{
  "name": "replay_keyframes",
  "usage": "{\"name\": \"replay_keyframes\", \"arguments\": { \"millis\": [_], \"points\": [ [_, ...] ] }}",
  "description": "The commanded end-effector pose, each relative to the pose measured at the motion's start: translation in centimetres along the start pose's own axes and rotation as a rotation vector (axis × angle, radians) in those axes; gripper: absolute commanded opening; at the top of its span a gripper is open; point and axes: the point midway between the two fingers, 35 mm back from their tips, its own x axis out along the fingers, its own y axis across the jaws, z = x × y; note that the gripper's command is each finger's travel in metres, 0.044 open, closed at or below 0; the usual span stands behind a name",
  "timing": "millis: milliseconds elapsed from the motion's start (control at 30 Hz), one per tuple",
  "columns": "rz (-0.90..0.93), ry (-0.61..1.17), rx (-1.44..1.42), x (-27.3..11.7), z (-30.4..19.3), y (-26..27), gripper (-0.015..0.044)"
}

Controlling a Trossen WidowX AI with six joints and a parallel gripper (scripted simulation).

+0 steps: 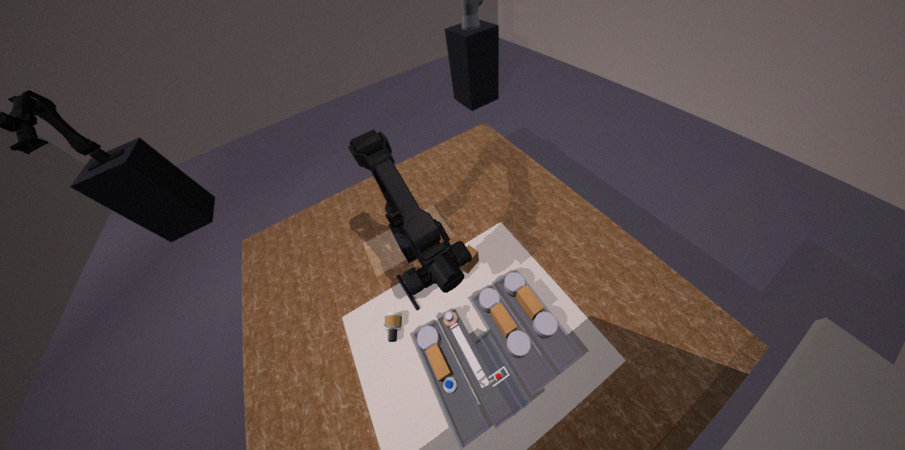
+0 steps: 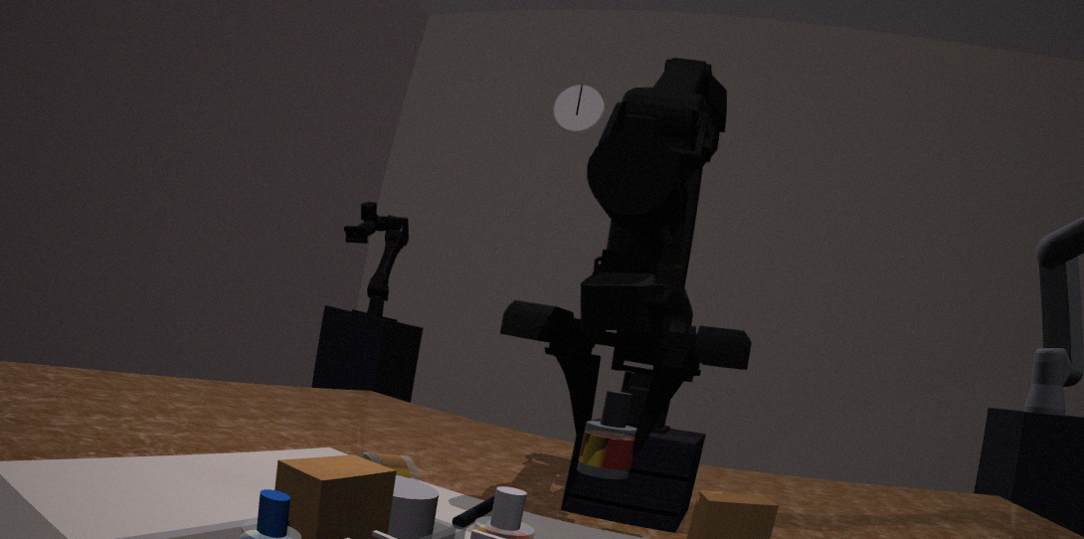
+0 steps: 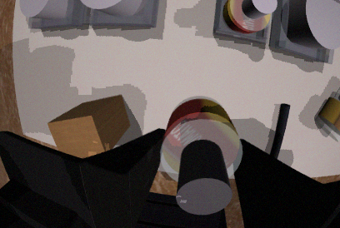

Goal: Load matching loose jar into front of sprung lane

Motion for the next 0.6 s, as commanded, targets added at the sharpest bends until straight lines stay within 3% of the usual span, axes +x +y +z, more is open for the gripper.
{"name": "replay_keyframes", "arguments": {
  "millis": [0,567],
  "points": [
    [-0.006,-0.008,0.002,0.6,1.5,-0.9,0.0],
    [-0.009,-0.01,0.008,4.0,4.7,-3.6,0.0]
  ]
}}
